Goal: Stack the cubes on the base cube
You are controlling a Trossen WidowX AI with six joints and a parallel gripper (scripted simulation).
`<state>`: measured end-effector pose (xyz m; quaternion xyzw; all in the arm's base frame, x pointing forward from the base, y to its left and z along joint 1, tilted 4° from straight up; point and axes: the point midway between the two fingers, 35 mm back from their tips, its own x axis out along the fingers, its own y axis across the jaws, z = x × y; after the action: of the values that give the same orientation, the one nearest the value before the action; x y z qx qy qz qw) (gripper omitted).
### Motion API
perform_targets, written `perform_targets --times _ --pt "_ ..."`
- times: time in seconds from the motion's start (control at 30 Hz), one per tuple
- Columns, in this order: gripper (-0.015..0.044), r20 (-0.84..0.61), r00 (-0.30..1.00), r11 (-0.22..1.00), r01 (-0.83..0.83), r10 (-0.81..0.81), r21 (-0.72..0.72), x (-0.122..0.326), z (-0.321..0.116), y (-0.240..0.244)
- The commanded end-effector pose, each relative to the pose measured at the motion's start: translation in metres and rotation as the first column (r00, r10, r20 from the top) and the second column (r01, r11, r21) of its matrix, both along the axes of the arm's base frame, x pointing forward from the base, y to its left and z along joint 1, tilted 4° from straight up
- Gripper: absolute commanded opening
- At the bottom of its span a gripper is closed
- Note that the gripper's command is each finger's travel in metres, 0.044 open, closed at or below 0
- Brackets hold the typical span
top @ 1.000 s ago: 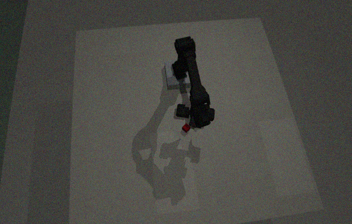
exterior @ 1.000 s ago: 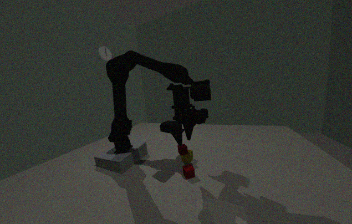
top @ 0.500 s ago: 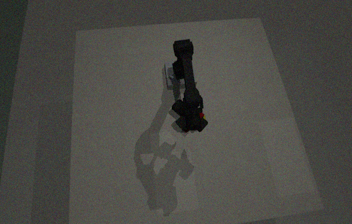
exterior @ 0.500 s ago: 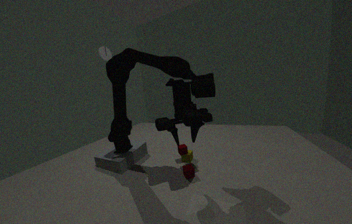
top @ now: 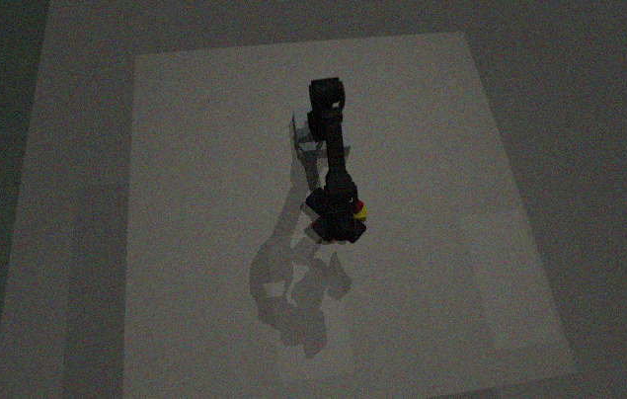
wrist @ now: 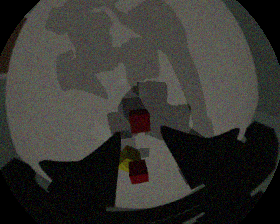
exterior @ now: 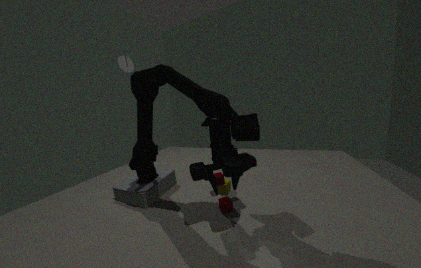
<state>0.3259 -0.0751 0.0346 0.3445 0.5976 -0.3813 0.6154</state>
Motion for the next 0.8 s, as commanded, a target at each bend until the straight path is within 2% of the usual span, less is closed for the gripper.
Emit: perform_targets --times 0.0,0.77 --pt "0.0265 -0.014 1.000 1.000 -0.001 0.000 -0.001 -0.003 -0.013 0.000" --pt "0.0265 -0.014 1.000 1.000 -0.001 0.000 -0.001 -0.004 -0.043 -0.002"
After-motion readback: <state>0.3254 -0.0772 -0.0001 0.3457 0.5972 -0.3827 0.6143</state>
